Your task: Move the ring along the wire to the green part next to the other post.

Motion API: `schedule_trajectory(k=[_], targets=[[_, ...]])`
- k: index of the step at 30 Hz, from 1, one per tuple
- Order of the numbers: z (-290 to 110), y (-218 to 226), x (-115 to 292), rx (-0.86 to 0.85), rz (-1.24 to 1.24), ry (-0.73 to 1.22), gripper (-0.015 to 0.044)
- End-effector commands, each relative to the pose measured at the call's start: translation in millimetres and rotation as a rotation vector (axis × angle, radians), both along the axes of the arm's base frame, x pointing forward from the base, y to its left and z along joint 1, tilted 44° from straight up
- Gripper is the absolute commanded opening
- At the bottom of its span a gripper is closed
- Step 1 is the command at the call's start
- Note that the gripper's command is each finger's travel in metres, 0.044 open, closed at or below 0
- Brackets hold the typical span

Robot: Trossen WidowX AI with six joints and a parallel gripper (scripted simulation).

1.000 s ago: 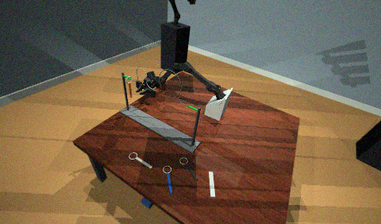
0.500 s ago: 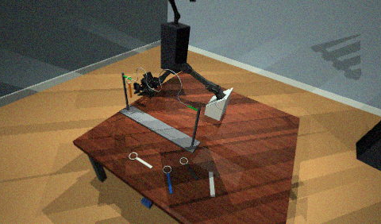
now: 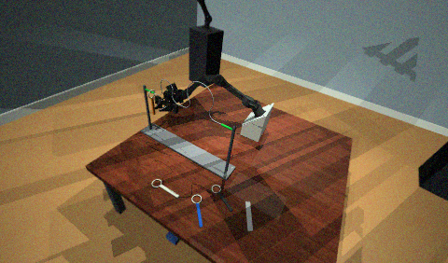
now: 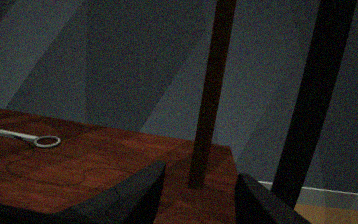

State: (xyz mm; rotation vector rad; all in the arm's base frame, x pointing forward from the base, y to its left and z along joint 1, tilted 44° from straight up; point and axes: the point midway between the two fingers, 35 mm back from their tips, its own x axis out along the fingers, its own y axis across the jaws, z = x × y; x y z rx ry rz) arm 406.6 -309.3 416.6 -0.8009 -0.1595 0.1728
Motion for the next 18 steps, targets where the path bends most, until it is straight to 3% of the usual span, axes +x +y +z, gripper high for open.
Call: schedule_trajectory(k=[1, 18], targets=[[-2.9, -1.7, 9.6, 0.004, -0.005, 0.003, 0.016], [0.7, 2.9, 36.3, 0.005, -0.005, 0.0, 0.016]])
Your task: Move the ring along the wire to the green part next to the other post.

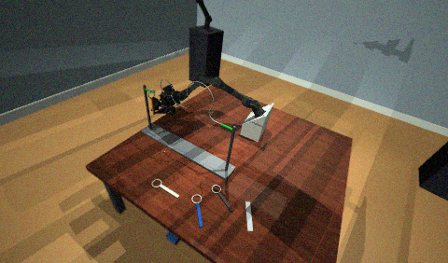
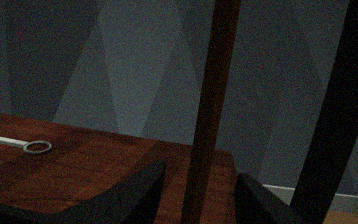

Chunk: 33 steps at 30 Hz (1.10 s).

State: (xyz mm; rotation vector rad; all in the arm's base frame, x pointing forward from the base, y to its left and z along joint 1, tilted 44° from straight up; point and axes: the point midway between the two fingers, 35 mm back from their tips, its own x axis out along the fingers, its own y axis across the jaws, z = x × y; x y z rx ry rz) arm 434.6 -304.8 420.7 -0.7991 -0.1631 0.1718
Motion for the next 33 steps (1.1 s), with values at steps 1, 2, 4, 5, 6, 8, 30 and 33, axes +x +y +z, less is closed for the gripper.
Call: schedule_trajectory(k=[1, 2, 4, 5, 6, 8, 30, 33], targets=[[-3.2, -1.3, 9.8, 0.003, -0.006, 0.004, 0.016], [-3.0, -1.0, 11.3, 0.003, -0.006, 0.004, 0.016], [-2.7, -0.3, 14.5, 0.003, -0.006, 0.003, 0.016], [-2.6, 0.1, 16.0, 0.003, -0.006, 0.003, 0.016], [-2.4, 0.5, 17.6, 0.003, -0.006, 0.003, 0.016], [-2.1, 1.3, 20.7, 0.003, -0.006, 0.003, 0.016], [-1.2, 5.1, 33.7, 0.004, -0.006, 0.002, 0.016], [-1.2, 5.1, 33.7, 0.004, -0.006, 0.002, 0.016]])
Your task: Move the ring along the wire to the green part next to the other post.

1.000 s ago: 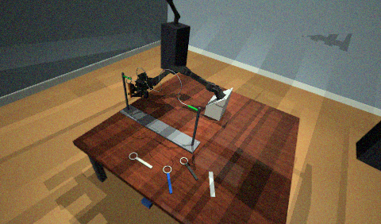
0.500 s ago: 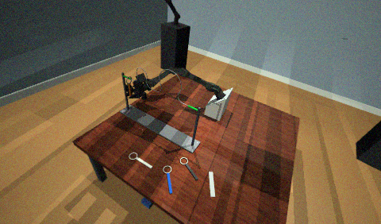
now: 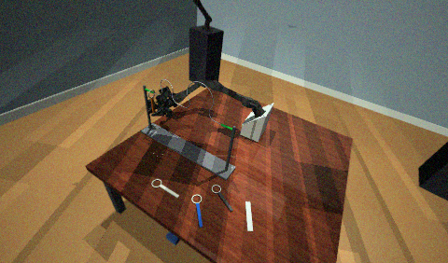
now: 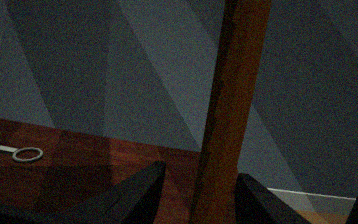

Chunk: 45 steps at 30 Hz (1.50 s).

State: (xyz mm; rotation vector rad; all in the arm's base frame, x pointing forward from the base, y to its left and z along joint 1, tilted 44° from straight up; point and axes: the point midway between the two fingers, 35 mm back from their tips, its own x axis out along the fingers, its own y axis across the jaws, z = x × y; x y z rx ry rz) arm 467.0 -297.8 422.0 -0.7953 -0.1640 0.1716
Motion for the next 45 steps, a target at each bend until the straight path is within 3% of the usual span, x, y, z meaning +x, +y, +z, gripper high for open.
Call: schedule_trajectory(k=[1, 25, 37, 45], targets=[[-2.4, -1.8, 1.4, 0.0, -0.006, 0.003, 0.016], [-2.4, -1.8, 1.4, 0.0, -0.006, 0.003, 0.016], [-1.2, -0.4, 0.6, 0.0, 0.0, 0.001, -0.015], [-1.2, -0.4, 0.6, 0.0, 0.0, 0.001, -0.015]])
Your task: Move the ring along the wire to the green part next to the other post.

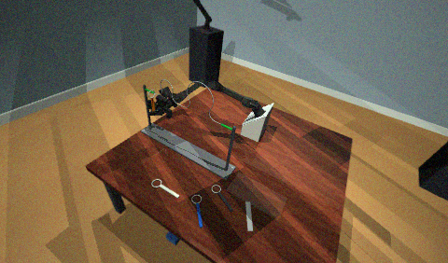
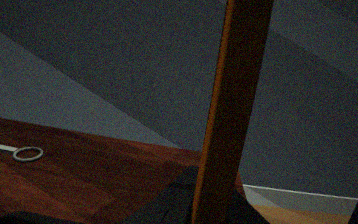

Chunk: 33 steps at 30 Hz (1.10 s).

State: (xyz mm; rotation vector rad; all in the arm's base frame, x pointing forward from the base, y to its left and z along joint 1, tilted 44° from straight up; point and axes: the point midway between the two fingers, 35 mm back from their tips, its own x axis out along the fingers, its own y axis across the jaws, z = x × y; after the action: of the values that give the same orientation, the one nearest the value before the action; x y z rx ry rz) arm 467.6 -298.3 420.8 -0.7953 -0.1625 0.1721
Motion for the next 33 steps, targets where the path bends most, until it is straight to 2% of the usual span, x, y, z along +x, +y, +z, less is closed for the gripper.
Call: schedule_trajectory(k=[1, 33], targets=[[0.4, 0.4, -0.1, 0.0, 0.0, 0.0, -0.015], [8.4, 11.1, -4.2, 0.0, -0.009, 0.003, -0.015]])
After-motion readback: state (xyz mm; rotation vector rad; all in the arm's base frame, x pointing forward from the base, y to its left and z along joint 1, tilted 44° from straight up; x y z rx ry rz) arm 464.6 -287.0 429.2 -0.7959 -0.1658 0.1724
